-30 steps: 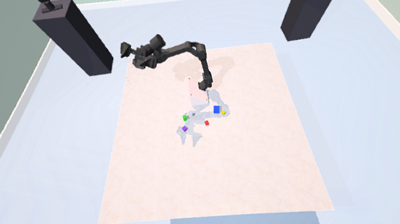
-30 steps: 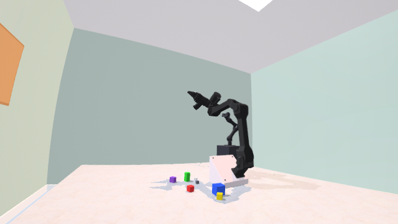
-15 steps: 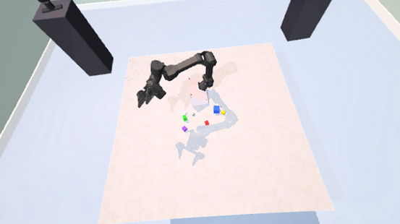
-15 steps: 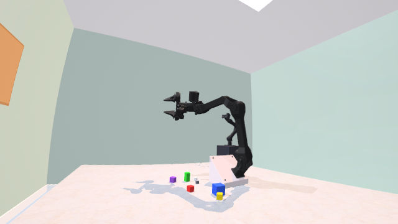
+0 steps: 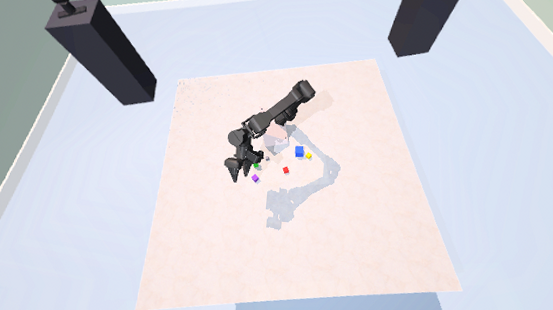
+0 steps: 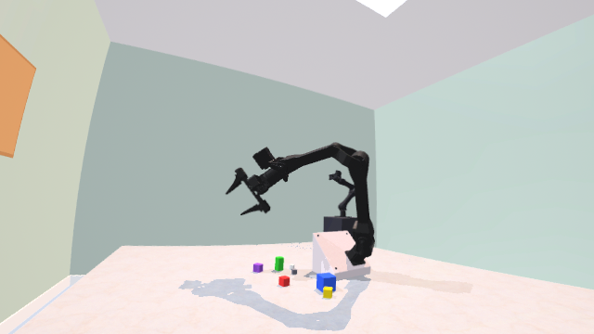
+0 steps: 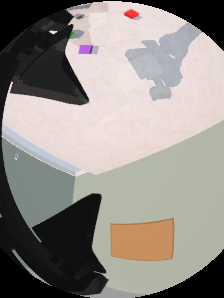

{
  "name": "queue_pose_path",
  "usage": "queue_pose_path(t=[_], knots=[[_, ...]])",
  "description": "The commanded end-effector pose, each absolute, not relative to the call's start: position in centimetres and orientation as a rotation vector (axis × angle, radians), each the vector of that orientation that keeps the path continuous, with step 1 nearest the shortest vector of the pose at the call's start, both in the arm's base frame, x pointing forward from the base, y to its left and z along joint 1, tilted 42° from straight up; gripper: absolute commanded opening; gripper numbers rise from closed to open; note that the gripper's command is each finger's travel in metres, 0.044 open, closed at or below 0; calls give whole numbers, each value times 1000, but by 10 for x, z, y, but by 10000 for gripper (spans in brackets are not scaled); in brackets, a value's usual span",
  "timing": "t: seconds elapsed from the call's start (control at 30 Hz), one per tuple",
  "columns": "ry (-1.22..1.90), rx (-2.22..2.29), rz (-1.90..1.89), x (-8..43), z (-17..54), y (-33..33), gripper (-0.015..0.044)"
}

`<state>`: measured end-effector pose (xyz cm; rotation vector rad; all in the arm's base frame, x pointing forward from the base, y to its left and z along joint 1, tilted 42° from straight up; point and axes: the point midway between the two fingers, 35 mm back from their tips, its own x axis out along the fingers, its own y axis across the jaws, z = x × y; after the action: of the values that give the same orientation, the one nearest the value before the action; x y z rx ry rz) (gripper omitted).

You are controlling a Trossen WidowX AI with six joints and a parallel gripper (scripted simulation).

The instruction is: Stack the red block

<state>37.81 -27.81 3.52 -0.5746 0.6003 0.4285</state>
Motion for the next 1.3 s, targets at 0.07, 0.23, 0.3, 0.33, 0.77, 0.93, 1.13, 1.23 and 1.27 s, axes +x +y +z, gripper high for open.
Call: queue_pose_path(t=[0.07, 0.23, 0.3, 0.33, 0.77, 0.93, 1.13, 1.23, 1.27], knots=[[781, -231, 549, 370, 26, -201, 440], [1000, 62, 635, 347, 27, -131, 440], [1100, 170, 658, 335, 30, -105, 440], [1153, 221, 667, 328, 32, -93, 440], [1413, 431, 684, 292, 45, -42, 440], [1412, 431, 684, 293, 27, -27, 440], [1412, 432, 685, 291, 16, -16, 440], [1412, 432, 685, 292, 15, -15, 440], [1412, 432, 685, 292, 14, -14, 440]])
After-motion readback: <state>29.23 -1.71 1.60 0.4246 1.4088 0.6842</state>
